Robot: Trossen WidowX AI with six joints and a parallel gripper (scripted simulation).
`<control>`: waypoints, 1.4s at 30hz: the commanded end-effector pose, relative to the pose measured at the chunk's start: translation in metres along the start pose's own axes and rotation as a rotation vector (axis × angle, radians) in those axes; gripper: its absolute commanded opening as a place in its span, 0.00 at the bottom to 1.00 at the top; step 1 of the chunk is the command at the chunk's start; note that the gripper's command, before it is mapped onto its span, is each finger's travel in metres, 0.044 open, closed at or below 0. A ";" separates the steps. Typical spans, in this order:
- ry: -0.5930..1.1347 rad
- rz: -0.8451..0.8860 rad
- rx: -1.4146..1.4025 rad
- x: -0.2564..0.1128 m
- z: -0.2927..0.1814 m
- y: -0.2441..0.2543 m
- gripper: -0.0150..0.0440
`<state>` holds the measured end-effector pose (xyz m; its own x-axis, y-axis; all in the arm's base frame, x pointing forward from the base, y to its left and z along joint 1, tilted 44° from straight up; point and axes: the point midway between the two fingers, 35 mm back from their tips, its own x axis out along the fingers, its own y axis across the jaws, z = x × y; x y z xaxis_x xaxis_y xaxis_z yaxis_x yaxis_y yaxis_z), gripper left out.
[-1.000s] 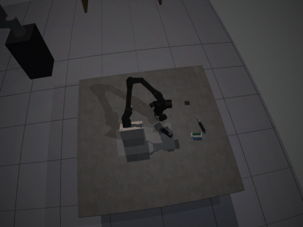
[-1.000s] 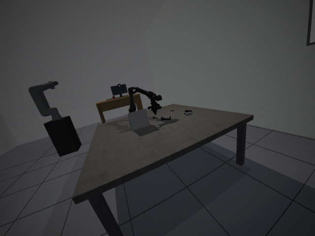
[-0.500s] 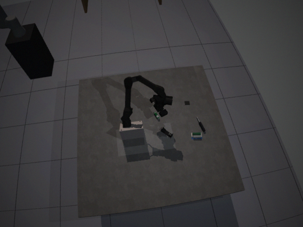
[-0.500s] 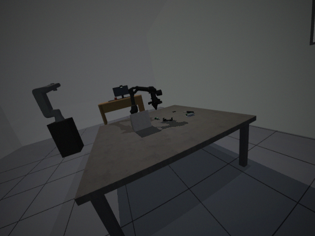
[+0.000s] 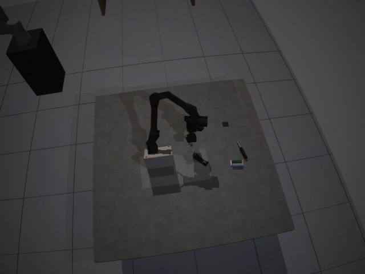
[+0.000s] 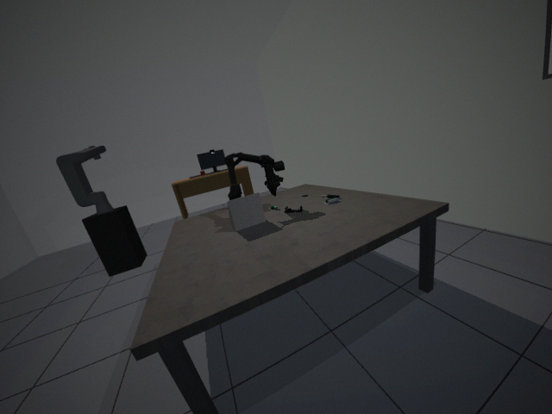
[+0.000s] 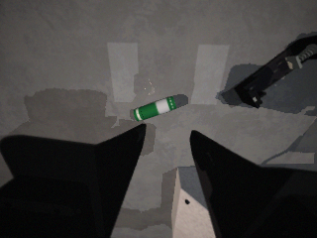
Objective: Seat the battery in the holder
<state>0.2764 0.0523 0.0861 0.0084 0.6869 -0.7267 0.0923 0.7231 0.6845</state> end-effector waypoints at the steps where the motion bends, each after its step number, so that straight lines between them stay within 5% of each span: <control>1: -0.006 0.007 0.386 0.016 -0.003 0.006 0.65; 10: -0.001 0.014 1.080 0.045 -0.010 0.017 0.65; 42: -0.001 0.014 1.094 0.076 -0.008 0.017 0.65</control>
<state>0.2717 0.1153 0.0479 0.0219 0.6926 -0.7210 0.9222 0.2646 0.2822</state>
